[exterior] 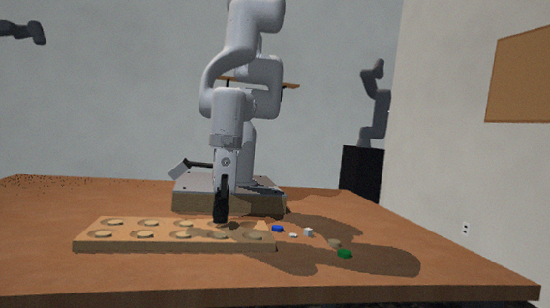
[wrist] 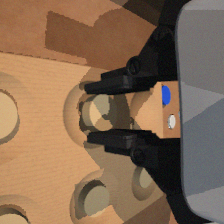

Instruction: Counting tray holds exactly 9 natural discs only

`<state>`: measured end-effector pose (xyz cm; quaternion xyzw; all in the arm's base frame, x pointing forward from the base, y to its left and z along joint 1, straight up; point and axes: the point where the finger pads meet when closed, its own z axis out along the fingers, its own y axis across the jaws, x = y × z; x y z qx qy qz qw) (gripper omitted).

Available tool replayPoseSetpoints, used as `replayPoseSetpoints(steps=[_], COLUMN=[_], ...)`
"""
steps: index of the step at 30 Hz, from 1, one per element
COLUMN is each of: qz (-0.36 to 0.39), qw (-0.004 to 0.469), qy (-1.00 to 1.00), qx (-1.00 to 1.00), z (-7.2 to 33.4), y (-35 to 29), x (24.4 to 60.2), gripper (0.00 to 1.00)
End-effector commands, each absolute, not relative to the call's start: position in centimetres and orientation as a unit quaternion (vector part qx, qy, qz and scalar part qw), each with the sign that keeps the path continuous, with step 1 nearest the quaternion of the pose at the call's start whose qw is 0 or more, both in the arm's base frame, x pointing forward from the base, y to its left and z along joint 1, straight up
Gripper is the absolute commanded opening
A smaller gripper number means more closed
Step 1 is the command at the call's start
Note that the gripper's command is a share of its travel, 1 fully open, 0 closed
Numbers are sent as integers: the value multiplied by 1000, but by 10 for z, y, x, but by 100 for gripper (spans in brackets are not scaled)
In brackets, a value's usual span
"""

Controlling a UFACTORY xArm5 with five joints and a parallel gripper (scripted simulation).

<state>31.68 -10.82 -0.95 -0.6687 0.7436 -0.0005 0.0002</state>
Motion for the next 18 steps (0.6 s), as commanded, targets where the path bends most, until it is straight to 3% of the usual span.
replayPoseSetpoints(steps=[1,18], qz=[-1,-1], qw=[1,1], qy=[744,744], qx=[-669,-669], z=[-14,-18], y=[-108,-108], x=[318,317], gripper=[0,0])
